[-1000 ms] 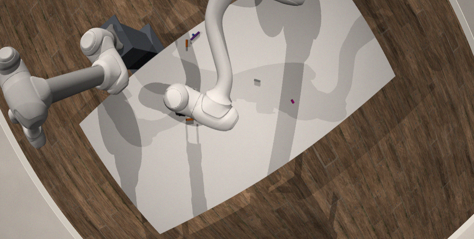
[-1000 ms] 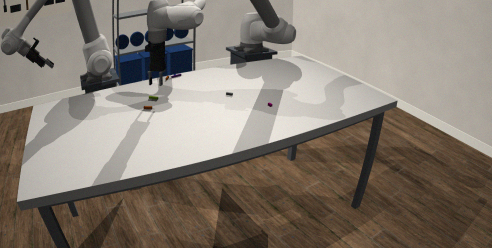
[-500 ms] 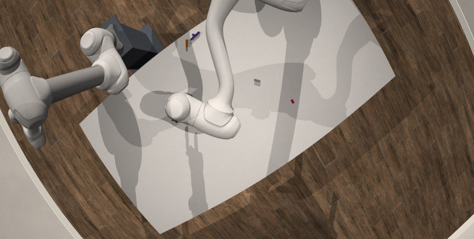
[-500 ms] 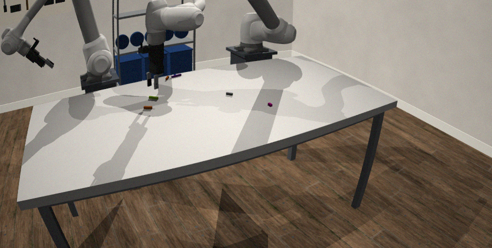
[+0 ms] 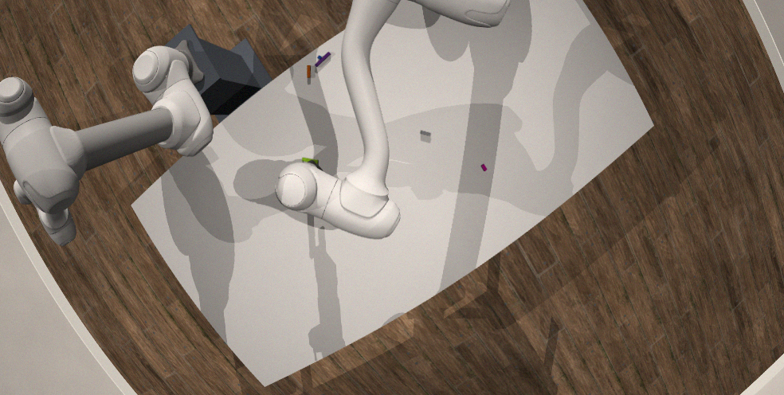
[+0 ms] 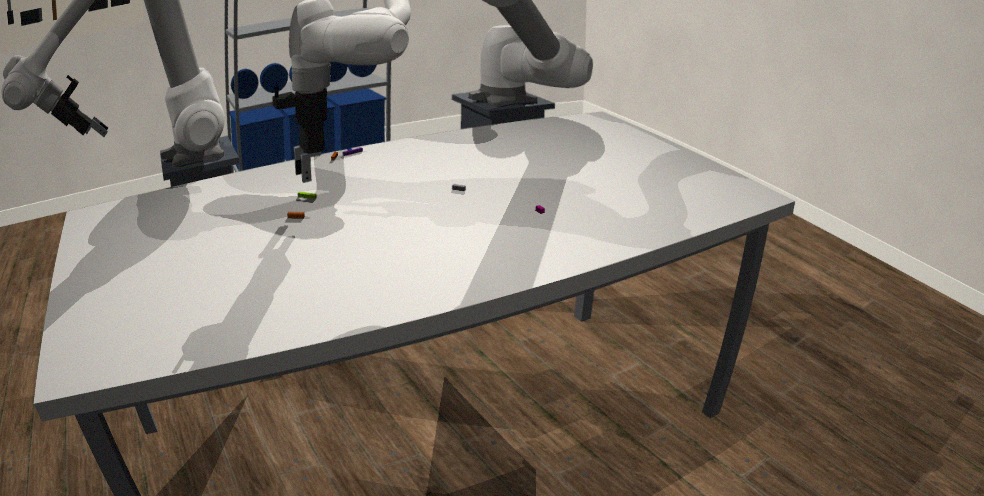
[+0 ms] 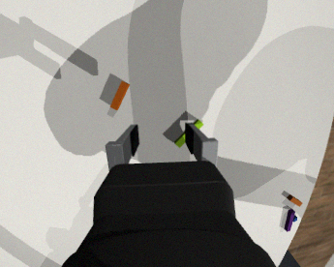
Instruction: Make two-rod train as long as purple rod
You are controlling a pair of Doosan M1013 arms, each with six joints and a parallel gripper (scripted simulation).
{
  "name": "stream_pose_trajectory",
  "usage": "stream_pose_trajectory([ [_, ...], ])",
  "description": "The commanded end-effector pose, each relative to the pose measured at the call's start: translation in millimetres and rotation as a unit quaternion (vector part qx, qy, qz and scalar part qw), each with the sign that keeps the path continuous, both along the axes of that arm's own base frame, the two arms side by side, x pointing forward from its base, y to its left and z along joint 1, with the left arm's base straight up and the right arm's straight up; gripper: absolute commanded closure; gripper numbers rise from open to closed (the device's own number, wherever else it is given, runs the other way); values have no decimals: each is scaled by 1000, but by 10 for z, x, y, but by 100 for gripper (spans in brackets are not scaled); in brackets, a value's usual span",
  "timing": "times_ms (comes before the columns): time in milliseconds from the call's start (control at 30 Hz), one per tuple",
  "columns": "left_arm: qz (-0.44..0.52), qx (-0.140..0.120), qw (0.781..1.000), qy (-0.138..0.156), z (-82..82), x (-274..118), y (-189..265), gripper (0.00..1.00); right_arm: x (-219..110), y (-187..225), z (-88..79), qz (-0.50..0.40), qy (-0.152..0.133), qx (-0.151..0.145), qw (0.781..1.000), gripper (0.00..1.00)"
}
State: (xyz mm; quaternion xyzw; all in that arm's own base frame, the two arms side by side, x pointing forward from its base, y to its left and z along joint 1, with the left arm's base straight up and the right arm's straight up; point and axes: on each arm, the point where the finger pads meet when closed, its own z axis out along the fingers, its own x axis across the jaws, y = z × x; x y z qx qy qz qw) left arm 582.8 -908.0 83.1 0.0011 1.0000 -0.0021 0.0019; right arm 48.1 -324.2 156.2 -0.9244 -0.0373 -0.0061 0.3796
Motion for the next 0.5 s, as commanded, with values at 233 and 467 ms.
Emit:
stream_pose_trajectory([
  [233, -11, 2, 1000, 3, -37, 3, 1, 0, -38, 24, 26, 4, 1, 3, 1000, 0],
  [467, -10, 2, 1000, 3, -35, 3, 1, 0, -38, 24, 26, 4, 1, 3, 1000, 0],
])
